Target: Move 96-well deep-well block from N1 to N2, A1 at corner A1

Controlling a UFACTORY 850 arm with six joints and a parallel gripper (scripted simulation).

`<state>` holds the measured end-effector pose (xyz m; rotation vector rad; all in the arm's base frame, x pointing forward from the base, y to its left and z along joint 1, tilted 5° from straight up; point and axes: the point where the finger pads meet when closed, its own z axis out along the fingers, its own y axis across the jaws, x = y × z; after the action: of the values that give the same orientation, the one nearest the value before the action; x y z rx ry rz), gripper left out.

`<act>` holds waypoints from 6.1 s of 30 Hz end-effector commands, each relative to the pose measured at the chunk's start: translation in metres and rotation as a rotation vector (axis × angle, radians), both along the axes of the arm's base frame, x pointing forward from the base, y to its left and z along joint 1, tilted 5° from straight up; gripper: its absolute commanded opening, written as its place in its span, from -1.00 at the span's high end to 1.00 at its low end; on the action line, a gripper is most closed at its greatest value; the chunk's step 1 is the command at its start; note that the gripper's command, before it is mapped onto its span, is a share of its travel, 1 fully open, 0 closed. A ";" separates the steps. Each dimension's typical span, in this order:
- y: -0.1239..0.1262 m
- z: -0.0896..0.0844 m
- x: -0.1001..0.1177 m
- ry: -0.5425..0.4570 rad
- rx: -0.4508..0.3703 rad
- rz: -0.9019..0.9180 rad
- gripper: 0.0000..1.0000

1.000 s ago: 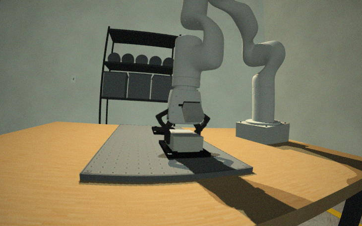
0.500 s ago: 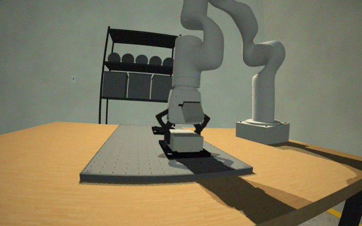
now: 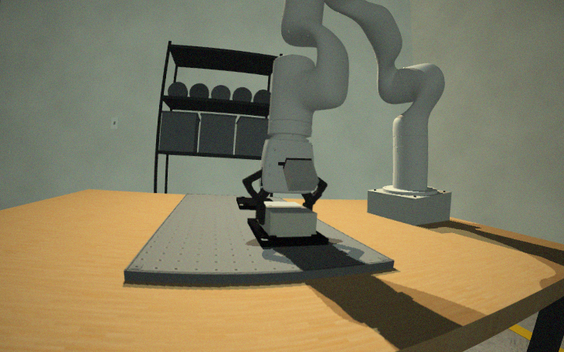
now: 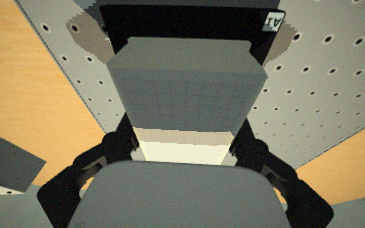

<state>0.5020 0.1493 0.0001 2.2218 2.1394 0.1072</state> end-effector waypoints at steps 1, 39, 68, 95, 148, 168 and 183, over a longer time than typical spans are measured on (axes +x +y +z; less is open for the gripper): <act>0.000 0.001 0.001 -0.002 0.001 0.000 1.00; 0.000 0.014 0.000 -0.002 0.000 0.000 1.00; 0.000 0.037 -0.002 -0.002 0.000 0.000 1.00; 0.000 0.075 -0.006 -0.002 0.001 0.000 1.00; -0.100 0.086 -0.011 -0.002 0.004 -0.039 1.00; -0.160 0.086 -0.014 -0.002 0.003 -0.039 1.00; -0.204 0.085 -0.016 -0.001 0.003 -0.039 1.00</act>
<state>0.4855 -0.0438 0.0848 2.2632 2.0940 0.1045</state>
